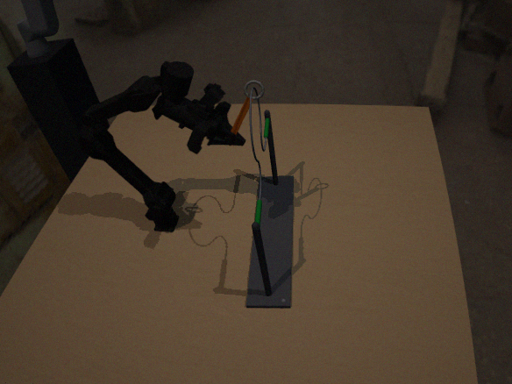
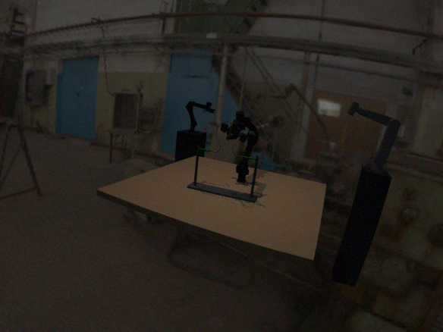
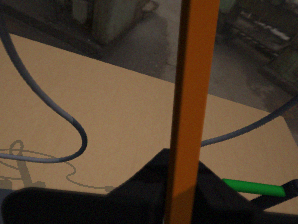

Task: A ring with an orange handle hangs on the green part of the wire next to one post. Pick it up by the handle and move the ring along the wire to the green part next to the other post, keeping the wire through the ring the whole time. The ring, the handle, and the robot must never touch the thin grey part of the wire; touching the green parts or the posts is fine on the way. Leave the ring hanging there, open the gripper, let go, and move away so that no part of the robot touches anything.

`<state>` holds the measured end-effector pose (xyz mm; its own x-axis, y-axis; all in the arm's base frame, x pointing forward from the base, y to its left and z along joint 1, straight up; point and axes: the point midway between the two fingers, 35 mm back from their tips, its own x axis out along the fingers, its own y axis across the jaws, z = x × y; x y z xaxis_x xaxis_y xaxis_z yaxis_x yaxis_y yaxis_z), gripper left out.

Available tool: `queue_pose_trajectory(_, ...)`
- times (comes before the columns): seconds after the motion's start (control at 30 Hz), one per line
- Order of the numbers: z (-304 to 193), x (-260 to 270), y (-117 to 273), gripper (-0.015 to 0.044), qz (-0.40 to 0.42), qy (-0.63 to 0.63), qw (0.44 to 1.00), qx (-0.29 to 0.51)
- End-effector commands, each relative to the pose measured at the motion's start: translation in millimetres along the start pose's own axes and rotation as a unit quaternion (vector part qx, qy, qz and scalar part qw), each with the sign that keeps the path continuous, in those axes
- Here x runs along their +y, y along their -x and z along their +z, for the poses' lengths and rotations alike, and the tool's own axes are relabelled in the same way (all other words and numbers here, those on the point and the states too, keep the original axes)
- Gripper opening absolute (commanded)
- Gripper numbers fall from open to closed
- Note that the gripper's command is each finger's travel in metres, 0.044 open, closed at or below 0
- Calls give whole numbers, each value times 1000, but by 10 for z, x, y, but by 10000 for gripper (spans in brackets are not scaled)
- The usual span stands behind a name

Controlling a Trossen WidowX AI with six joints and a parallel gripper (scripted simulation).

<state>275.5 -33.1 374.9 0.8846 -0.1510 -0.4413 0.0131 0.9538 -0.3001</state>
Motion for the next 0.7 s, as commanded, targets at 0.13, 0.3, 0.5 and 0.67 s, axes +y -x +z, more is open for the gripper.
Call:
queue_pose_trajectory(0.13,-1,-27,25,-150,-26,42,999,-9)
queue_pose_trajectory(0.3,0,-42,24,-150,-42,69,997,-12)
queue_pose_trajectory(0.5,2,-60,23,-150,-61,101,993,-17)
queue_pose_trajectory(0.67,5,-74,22,-150,-77,128,989,-20)
